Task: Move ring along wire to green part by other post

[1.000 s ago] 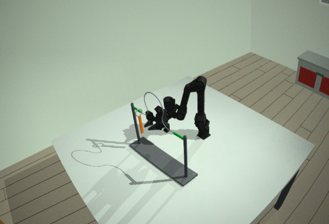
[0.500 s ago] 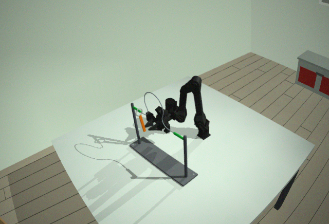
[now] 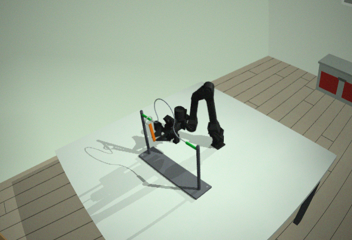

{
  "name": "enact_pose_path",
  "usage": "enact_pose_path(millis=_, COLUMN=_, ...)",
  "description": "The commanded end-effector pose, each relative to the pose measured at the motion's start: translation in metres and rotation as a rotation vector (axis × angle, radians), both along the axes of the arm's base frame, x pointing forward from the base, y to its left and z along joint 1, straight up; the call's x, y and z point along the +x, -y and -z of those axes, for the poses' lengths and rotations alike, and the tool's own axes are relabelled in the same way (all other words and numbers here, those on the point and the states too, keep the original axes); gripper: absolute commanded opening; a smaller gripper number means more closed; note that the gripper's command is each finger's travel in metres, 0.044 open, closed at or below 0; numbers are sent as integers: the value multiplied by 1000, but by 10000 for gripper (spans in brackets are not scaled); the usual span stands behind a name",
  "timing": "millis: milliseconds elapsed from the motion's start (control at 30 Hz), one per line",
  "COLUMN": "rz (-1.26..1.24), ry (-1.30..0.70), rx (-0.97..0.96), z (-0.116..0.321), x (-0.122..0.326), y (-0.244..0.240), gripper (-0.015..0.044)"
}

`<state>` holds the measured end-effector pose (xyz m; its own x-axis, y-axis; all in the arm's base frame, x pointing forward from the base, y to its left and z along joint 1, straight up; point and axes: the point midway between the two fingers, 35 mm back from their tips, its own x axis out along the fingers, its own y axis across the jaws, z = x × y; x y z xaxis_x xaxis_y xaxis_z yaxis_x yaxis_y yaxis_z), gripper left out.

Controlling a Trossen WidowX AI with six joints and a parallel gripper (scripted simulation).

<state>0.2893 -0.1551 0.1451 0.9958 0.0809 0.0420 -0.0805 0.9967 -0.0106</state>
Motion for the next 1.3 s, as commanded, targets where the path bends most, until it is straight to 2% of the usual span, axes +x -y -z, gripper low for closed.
enact_pose_path(millis=0, rz=5, ry=-3, rx=-2, z=0, x=6, y=1, gripper=160)
enact_pose_path(millis=867, rz=6, ry=-76, rx=-9, z=-3, x=35, y=-2, gripper=160)
enact_pose_path(millis=1267, rz=7, ry=-49, rx=-9, z=-4, x=45, y=-3, gripper=160)
